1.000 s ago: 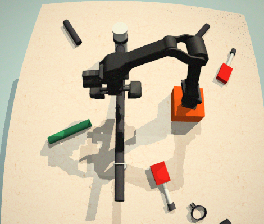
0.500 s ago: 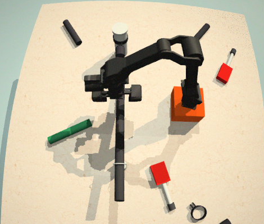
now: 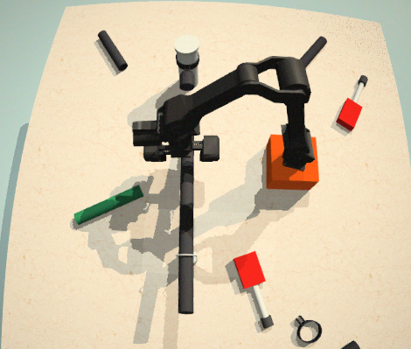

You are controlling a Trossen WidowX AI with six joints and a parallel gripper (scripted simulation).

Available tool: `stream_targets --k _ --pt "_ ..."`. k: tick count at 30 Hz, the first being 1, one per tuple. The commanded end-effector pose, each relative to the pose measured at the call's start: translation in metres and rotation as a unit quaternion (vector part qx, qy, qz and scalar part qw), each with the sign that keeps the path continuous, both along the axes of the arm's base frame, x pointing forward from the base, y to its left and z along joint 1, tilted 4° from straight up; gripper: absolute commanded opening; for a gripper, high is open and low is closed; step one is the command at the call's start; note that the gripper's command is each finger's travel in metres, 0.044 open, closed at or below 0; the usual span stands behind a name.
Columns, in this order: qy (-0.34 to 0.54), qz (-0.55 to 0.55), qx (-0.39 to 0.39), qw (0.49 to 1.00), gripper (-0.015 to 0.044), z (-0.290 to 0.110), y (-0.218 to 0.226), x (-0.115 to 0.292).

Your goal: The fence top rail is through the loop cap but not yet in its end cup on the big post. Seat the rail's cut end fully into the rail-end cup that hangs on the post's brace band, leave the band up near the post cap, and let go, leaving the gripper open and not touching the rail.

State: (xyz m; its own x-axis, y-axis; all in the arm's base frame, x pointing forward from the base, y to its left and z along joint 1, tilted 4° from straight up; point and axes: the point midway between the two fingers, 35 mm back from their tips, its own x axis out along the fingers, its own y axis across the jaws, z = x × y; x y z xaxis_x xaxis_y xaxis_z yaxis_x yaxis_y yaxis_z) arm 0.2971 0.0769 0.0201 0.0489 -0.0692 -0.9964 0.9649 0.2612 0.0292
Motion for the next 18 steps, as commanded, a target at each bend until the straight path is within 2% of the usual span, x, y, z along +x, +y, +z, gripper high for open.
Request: stream_targets --k 1,18 --pt "0.003 0.002 0.001 1.0 0.044 -0.007 0.0 -0.001" --pt "0.003 0.002 0.001 1.0 0.044 -0.034 -0.003 -0.002"
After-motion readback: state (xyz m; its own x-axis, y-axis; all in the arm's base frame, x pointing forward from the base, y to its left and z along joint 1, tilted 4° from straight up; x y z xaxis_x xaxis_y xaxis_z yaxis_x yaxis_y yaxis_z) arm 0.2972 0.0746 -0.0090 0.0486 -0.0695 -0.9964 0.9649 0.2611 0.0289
